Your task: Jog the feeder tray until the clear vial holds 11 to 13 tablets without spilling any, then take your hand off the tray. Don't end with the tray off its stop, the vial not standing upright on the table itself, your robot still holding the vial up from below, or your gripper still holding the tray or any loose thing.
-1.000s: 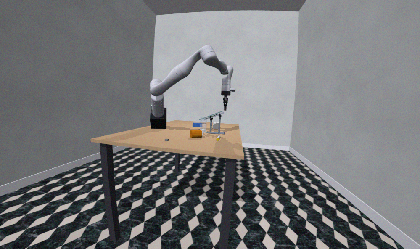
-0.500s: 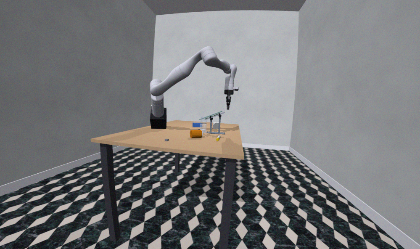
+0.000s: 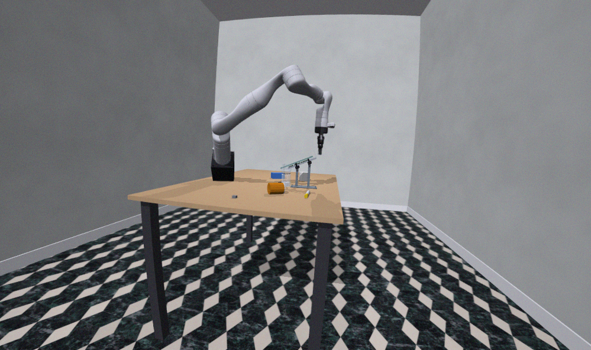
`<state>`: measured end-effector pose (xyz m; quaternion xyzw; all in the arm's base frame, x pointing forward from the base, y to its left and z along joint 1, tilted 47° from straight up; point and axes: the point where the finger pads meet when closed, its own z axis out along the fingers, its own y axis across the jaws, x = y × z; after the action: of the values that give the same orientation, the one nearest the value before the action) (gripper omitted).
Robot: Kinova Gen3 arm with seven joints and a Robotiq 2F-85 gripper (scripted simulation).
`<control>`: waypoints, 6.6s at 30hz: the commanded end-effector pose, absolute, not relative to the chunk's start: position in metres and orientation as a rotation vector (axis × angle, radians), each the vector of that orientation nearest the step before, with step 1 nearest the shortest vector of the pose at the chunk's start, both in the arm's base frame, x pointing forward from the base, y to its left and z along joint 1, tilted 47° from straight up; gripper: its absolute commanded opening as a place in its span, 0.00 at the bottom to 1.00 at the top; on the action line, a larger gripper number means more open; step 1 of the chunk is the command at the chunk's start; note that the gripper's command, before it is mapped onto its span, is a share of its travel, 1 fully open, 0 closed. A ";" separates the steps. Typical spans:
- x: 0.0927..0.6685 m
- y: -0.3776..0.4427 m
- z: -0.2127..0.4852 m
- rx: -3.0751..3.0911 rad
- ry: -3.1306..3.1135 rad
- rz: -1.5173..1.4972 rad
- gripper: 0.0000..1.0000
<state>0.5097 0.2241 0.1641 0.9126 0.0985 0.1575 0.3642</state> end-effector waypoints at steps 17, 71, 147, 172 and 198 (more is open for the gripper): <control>0.495 0.213 0.156 2.345 0.259 0.404 0.00; 0.513 0.227 0.168 2.345 0.259 0.404 0.00; 0.509 0.224 0.165 2.345 0.259 0.404 0.00; 0.507 0.222 0.164 2.345 0.259 0.404 0.00; 0.514 0.228 0.169 2.345 0.259 0.404 0.00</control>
<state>0.5142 0.2266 0.1684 0.9120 0.1004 0.1563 0.3658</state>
